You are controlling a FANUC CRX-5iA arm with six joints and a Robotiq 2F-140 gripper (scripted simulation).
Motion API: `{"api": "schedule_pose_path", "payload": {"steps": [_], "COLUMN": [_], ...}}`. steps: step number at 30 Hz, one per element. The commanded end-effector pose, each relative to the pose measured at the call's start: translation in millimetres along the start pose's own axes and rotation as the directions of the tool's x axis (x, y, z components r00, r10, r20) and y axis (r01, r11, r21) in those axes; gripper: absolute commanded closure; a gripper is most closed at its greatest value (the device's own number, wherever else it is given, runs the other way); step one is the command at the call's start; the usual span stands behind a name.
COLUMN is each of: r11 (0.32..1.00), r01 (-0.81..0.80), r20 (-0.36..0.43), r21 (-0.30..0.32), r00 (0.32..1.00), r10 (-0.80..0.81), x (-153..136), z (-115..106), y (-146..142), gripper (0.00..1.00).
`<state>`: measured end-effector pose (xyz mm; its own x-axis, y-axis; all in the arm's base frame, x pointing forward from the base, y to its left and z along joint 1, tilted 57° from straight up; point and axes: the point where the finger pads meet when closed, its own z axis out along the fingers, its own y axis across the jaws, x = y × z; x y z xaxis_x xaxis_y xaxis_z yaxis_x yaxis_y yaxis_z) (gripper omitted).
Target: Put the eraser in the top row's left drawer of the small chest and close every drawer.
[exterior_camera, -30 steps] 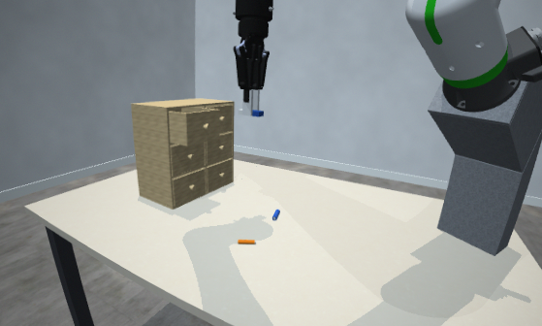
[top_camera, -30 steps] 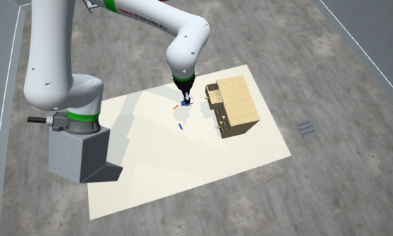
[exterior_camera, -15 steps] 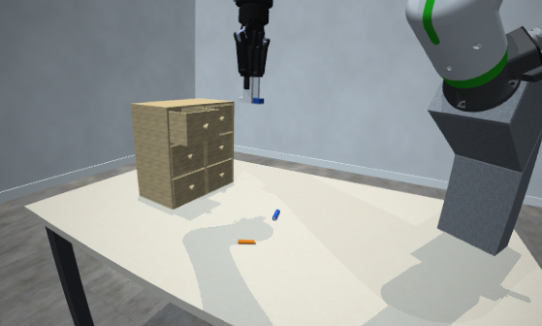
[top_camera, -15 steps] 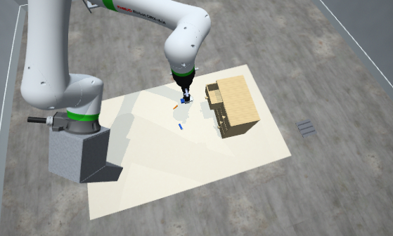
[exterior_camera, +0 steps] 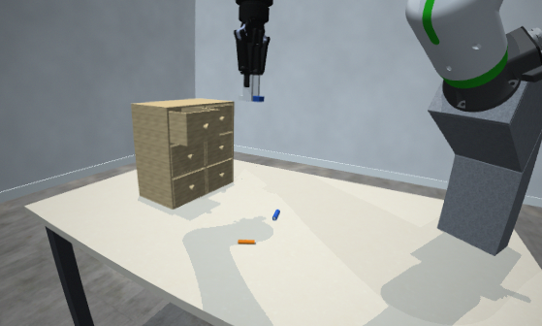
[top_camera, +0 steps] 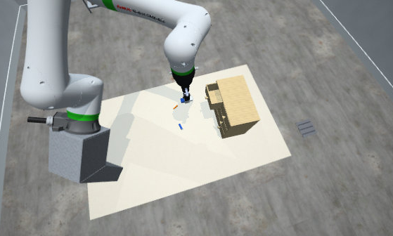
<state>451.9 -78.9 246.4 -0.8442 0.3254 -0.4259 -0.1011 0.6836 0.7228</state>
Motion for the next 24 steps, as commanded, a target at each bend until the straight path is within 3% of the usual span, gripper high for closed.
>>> {"api": "schedule_pose_path", "payload": {"steps": [1,8,16,18,24], "r11": [1.0,1.0,1.0,1.0,1.0], "r01": [0.0,0.0,0.0,0.0,0.0], "r20": [0.001,0.034,0.161,0.161,0.315], "r21": [0.0,0.0,0.0,0.0,0.0], "r00": [1.0,0.999,0.987,0.987,0.949], "r10": [0.0,0.0,0.0,0.0,0.0], "x": [-0.1,0.7,3.5,3.5,7.1], "z": [-0.2,0.2,1.9,1.9,4.0], "y": [-0.1,-0.1,-0.1,-0.1,0.0], "gripper": [0.89,0.89,0.89,0.89,0.89]}}
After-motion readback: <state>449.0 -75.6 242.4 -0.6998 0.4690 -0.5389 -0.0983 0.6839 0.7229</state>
